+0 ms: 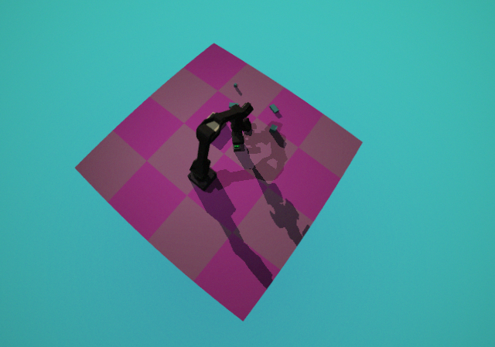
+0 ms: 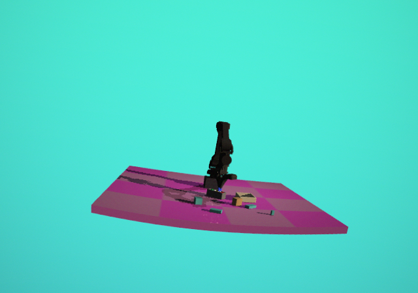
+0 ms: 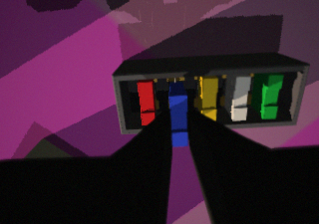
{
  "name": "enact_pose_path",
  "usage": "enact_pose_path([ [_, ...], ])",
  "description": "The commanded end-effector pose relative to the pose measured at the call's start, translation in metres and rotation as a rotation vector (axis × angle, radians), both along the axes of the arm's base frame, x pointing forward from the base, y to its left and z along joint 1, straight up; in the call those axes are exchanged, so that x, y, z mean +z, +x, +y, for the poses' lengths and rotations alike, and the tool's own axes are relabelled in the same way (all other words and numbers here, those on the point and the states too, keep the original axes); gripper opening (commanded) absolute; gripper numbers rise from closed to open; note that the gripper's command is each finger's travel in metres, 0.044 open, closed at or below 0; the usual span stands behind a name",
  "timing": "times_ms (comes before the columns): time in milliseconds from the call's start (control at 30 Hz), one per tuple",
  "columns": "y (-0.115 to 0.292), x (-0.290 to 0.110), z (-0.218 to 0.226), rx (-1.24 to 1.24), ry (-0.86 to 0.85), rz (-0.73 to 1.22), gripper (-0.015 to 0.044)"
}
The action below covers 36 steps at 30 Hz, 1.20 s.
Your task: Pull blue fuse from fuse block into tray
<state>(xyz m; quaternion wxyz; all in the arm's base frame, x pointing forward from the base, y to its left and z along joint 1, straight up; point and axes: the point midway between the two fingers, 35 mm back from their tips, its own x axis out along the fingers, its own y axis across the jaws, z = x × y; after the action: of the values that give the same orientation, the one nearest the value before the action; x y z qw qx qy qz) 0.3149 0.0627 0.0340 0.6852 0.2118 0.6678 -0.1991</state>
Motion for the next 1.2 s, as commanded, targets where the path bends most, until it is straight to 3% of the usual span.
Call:
enact_pose_path([
  [0, 0.000, 0.003, 0.000, 0.000, -0.003, 0.000, 0.0000],
  [1167, -0.001, 0.034, -0.001, 0.000, -0.004, 0.000, 0.0000],
])
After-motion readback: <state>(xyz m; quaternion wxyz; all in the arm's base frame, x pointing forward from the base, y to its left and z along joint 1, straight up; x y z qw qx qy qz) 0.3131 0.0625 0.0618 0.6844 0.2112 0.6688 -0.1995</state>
